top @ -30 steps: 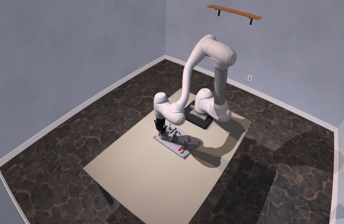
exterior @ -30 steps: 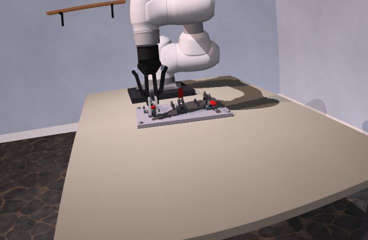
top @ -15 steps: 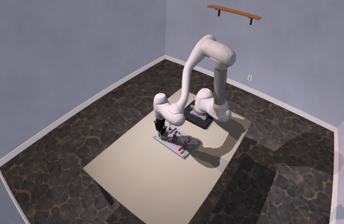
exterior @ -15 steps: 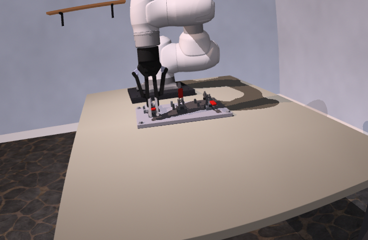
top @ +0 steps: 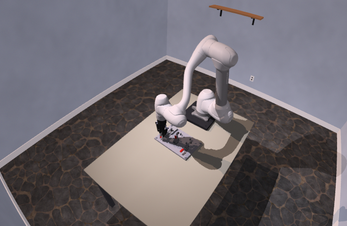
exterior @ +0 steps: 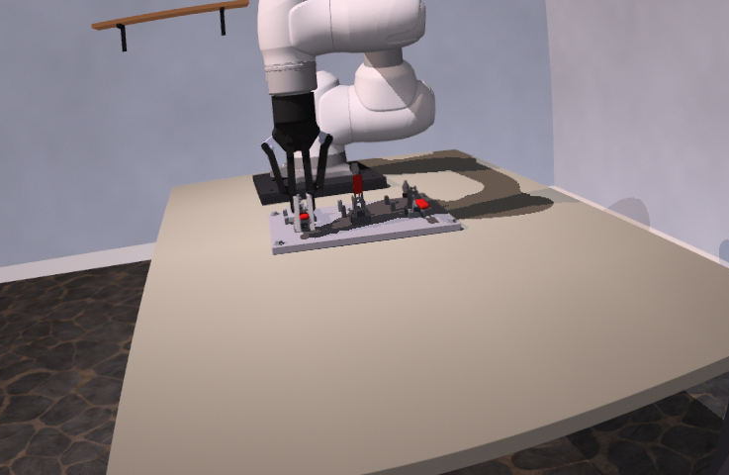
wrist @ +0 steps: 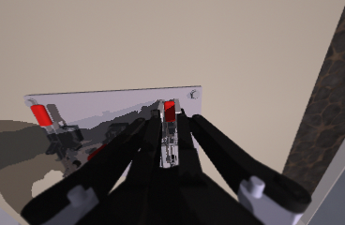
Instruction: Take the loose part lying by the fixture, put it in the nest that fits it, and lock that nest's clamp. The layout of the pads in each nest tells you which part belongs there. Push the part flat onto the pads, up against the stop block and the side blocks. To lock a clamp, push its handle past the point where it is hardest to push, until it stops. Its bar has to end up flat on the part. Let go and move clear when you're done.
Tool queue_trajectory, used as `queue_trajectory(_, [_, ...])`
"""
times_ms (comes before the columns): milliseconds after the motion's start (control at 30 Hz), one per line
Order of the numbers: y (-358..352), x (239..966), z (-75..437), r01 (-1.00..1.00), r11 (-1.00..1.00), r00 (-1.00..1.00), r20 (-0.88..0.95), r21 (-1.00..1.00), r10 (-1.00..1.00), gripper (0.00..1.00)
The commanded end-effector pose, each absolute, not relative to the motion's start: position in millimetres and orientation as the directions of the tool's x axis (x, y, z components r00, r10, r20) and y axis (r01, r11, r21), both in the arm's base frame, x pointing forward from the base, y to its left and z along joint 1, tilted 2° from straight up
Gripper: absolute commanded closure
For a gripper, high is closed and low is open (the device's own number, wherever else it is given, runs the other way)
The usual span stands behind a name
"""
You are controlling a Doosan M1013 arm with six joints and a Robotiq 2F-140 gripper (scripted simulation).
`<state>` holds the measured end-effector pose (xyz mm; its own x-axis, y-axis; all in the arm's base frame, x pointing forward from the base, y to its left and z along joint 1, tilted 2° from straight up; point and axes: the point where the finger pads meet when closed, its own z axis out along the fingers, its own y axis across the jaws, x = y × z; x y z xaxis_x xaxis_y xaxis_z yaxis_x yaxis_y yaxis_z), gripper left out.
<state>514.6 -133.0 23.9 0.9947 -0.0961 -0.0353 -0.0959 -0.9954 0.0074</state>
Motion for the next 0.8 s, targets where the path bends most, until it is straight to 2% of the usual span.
queue_trajectory(0, [-130.6,515.8,22.0,-0.102,-0.995,0.994,-0.034,0.005,-0.102,0.90])
queue_trajectory(767, [-130.8,517.6,17.3,-0.102,-0.995,0.994,-0.034,0.005,-0.102,0.90])
